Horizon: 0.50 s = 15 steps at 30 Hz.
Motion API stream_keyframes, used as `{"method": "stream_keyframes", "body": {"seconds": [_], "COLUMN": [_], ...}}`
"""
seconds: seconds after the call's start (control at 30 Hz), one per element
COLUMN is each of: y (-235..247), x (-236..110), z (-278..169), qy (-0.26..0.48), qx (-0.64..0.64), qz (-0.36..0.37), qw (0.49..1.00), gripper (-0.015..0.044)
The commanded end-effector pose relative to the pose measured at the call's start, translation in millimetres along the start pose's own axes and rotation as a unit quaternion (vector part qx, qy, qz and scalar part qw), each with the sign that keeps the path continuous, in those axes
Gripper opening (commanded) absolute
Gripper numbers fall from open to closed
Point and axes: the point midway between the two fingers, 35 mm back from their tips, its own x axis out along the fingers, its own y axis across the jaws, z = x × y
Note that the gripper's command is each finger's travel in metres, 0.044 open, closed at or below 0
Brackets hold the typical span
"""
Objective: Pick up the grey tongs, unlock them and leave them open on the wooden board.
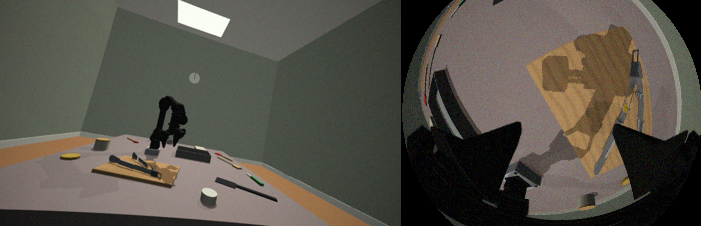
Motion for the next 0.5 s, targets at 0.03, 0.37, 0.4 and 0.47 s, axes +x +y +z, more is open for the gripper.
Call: {"method": "stream_keyframes", "body": {"seconds": [0.03,0.37,0.4,0.47], "y": [-0.7,-0.7,-0.7,-0.7], "x": [-33.2,-33.2,-33.2,-33.2], "z": [1.3,1.3,1.3,1.3], "qy": [-0.017,-0.017,-0.017,-0.017], "qx": [-0.003,-0.003,-0.003,-0.003], "qz": [-0.007,-0.007,-0.007,-0.007], "qw": [1.000,1.000,1.000,1.000], "gripper": [0.0440,0.0440,0.0440,0.0440]}}
